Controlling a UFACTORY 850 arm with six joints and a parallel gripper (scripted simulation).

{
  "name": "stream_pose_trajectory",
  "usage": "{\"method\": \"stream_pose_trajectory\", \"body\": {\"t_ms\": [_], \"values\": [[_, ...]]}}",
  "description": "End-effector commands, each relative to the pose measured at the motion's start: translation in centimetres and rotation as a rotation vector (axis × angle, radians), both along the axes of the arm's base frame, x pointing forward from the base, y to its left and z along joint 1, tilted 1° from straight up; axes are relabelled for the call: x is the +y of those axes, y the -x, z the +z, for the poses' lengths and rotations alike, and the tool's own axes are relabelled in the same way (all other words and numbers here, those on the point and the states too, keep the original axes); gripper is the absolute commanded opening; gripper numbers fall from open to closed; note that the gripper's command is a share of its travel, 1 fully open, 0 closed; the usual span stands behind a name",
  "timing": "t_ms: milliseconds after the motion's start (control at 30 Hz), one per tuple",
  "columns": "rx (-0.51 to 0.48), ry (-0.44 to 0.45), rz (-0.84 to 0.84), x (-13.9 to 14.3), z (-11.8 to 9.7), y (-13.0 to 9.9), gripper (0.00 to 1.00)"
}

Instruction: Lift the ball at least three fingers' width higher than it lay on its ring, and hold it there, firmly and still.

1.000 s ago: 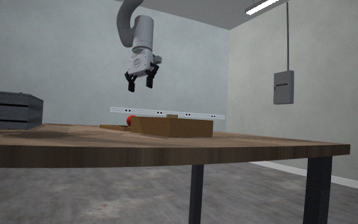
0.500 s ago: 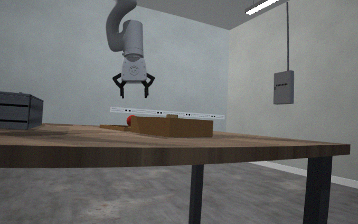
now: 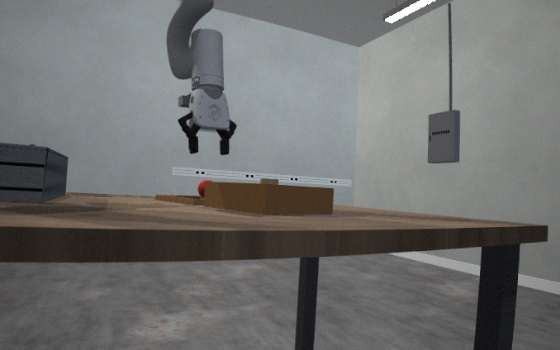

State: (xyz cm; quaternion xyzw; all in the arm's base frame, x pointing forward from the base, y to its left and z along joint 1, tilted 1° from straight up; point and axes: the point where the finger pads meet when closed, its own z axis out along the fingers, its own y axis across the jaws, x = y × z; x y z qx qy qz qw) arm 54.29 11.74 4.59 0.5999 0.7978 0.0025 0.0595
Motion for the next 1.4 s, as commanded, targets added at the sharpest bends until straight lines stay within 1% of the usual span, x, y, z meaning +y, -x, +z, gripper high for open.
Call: {"method": "stream_pose_trajectory", "body": {"t_ms": [0, 500, 533, 567, 667, 700, 733, 767, 1167, 1200, 1367], "values": [[0.082, -0.060, 0.021, 0.0, 0.1, -0.1, 1.00], [0.082, -0.060, 0.021, 0.0, 0.0, -0.1, 1.00], [0.082, -0.060, 0.021, 0.0, -0.5, -0.1, 1.00], [0.082, -0.060, 0.021, -0.1, -1.6, -0.1, 1.00], [0.083, -0.061, 0.022, -0.1, -6.8, 0.0, 1.00], [0.083, -0.061, 0.022, -0.2, -8.3, 0.0, 1.00], [0.083, -0.061, 0.022, -0.2, -9.3, 0.0, 1.00], [0.083, -0.062, 0.022, -0.2, -9.8, 0.0, 1.00], [0.083, -0.062, 0.022, -0.2, -9.9, 0.0, 1.00], [0.083, -0.062, 0.022, -0.2, -9.9, 0.0, 0.00], [0.083, -0.062, 0.022, -0.2, -9.9, 0.0, 0.00]]}}
